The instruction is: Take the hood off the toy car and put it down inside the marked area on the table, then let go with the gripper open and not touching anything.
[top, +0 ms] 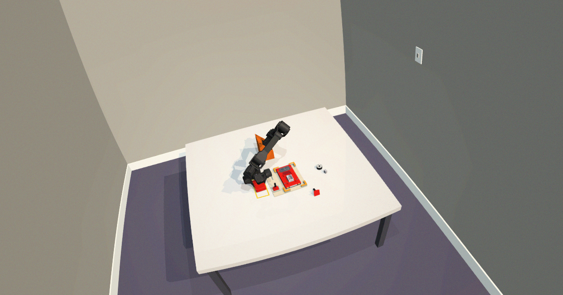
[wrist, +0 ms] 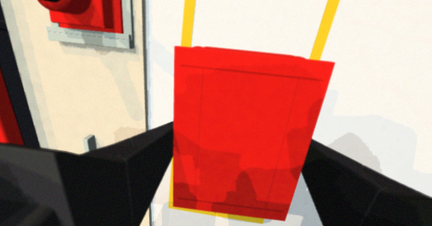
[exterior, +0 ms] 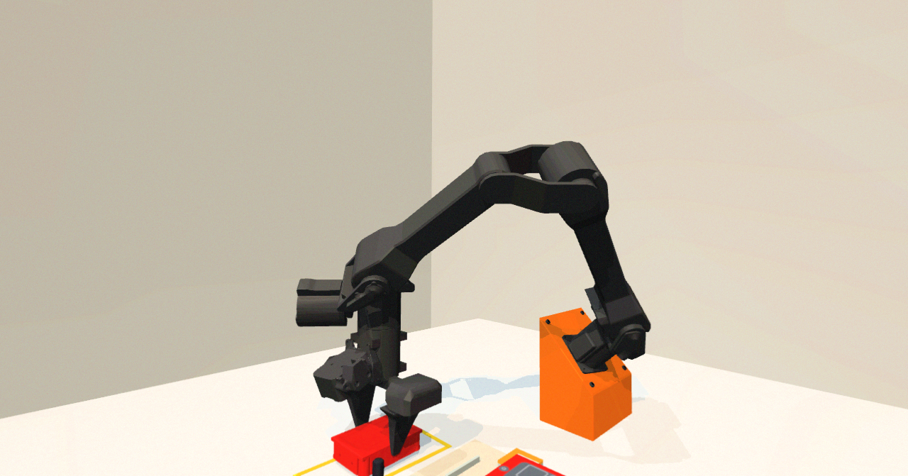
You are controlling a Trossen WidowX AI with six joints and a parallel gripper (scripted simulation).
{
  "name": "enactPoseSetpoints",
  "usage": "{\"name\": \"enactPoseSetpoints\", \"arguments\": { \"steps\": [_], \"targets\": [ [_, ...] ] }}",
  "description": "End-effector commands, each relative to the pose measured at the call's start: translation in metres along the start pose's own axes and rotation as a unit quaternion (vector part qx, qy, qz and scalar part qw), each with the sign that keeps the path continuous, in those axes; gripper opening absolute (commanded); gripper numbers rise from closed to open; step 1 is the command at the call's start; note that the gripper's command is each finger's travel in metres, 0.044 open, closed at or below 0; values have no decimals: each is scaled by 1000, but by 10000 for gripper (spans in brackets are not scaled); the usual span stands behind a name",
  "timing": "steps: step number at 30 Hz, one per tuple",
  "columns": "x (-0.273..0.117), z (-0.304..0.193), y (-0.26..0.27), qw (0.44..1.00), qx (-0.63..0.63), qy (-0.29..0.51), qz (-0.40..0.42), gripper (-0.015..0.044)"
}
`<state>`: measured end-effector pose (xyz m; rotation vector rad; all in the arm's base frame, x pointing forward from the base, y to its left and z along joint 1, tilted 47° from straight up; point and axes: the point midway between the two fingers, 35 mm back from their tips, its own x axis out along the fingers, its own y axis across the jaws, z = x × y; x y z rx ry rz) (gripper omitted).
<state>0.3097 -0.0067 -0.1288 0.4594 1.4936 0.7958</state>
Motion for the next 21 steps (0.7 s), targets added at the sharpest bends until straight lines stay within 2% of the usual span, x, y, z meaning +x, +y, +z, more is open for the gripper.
{"name": "enactPoseSetpoints", "arguments": {
  "steps": [1, 16, 21],
  "targets": [
    [3, 0, 1, 1000, 2, -1, 2, 0],
    [10, 0, 1, 1000, 2, -1, 2, 0],
    [8, 0, 0, 1000, 0, 0, 0, 131]
  ]
}}
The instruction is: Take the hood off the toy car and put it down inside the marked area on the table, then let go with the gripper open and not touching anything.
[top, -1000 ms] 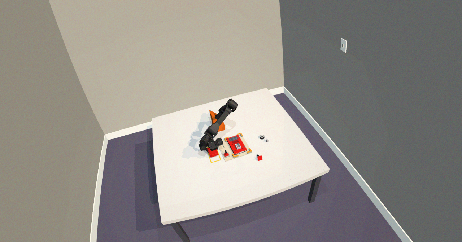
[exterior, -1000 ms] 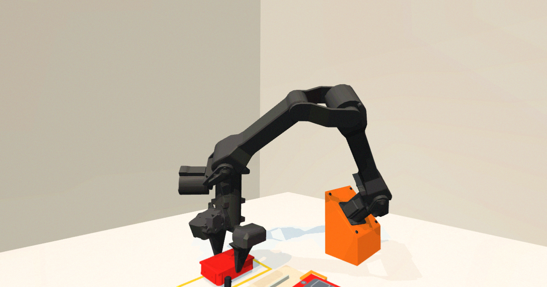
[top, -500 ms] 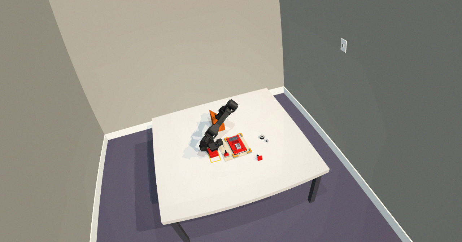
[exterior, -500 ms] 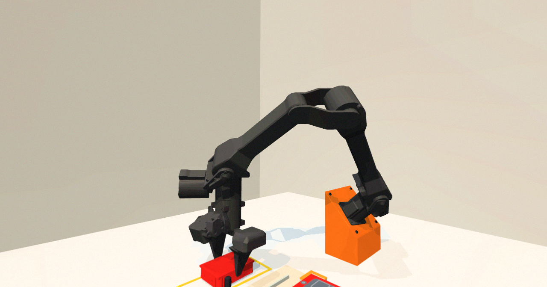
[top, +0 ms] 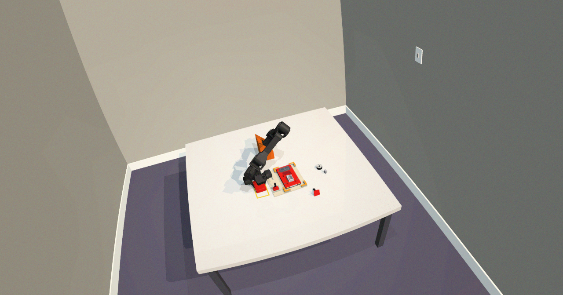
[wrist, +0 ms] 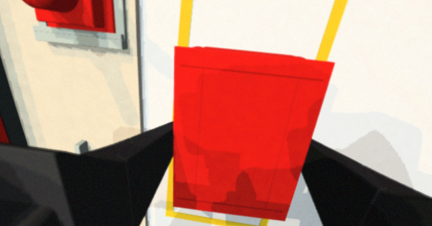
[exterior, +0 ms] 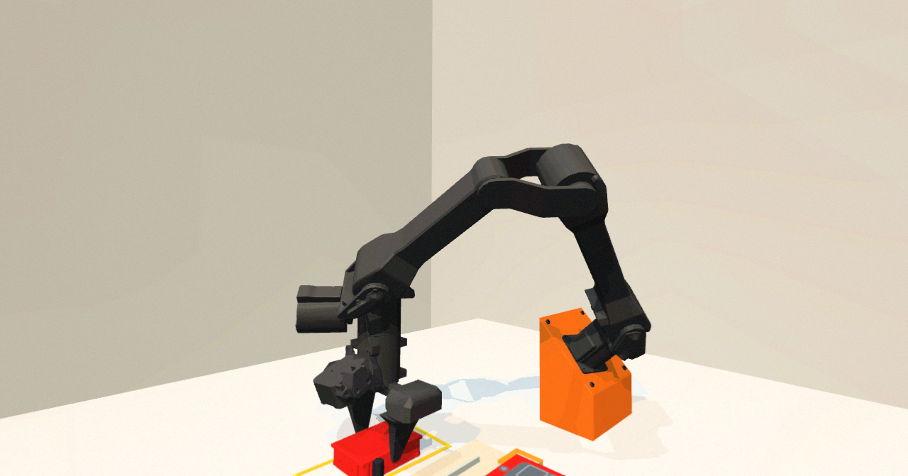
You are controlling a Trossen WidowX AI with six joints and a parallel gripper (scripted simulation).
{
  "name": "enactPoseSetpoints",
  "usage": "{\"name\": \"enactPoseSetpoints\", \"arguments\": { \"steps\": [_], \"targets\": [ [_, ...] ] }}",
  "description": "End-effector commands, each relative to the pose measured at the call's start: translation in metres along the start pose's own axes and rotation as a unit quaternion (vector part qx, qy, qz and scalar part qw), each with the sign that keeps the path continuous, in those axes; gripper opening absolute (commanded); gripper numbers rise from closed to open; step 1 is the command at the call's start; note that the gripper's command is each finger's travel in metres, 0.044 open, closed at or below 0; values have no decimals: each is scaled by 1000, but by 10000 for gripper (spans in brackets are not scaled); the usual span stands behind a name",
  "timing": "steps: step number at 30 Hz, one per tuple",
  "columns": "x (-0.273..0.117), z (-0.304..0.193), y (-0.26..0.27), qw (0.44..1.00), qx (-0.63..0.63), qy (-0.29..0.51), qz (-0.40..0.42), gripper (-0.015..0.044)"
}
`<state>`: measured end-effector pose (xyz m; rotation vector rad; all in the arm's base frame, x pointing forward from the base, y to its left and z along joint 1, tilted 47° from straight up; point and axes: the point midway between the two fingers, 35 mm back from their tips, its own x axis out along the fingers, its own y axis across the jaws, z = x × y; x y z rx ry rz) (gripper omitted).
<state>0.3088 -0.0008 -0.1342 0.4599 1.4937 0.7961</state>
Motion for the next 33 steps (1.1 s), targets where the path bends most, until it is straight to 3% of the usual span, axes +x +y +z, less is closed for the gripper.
{"name": "enactPoseSetpoints", "arguments": {
  "steps": [1, 12, 20, 33],
  "targets": [
    [0, 0, 0, 1000, 0, 0, 0, 157],
    [-3, 0, 0, 1000, 0, 0, 0, 440],
    [-70, 0, -1, 1000, 0, 1, 2, 440],
    [-72, 0, -1, 1000, 0, 1, 2, 440]
  ]
}}
